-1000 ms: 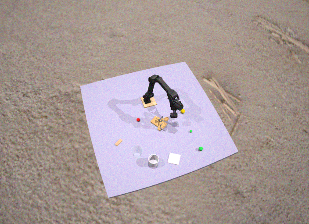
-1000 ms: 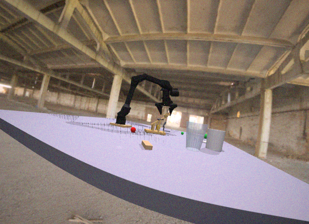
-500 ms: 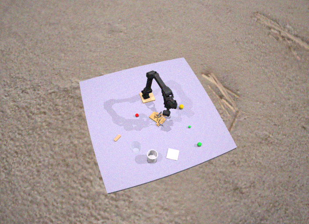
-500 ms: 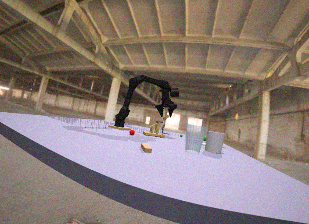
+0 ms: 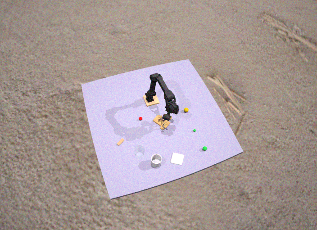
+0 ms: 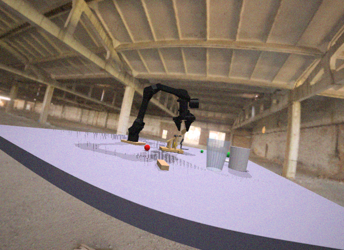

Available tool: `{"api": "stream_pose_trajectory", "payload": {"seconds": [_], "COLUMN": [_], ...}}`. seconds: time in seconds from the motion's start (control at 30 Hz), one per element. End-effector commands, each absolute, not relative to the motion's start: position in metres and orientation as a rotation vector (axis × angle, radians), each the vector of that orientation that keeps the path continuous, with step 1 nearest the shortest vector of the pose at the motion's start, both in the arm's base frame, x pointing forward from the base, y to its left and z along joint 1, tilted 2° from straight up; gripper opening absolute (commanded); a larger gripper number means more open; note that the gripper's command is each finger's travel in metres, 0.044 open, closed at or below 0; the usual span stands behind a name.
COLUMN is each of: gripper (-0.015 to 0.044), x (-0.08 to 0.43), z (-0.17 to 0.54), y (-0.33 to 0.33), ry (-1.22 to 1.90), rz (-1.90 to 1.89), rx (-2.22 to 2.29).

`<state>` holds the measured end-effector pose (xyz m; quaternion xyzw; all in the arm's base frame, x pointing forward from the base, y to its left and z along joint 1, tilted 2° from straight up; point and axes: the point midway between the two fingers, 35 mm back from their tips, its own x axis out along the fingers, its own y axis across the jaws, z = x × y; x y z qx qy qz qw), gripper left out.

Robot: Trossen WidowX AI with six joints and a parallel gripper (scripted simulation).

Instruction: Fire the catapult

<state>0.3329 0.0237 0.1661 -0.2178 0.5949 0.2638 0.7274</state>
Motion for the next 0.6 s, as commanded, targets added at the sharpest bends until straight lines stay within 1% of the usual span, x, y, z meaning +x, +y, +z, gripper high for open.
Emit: {"api": "stream_pose_trajectory", "payload": {"seconds": [0.0, 0.17, 0.33, 0.57], "gripper": [0.044, 0.044, 0.044, 0.0256], "x": [0.322, 0.305, 0.302, 0.302], "z": [0.164, 0.164, 0.164, 0.164], "y": [0.01, -0.007, -0.009, -0.009], "ry": [1.395, 1.507, 1.522, 1.522], "rz": [0.503, 0.386, 0.37, 0.37], "rx": [-0.422, -0.338, -0.327, -0.327]}}
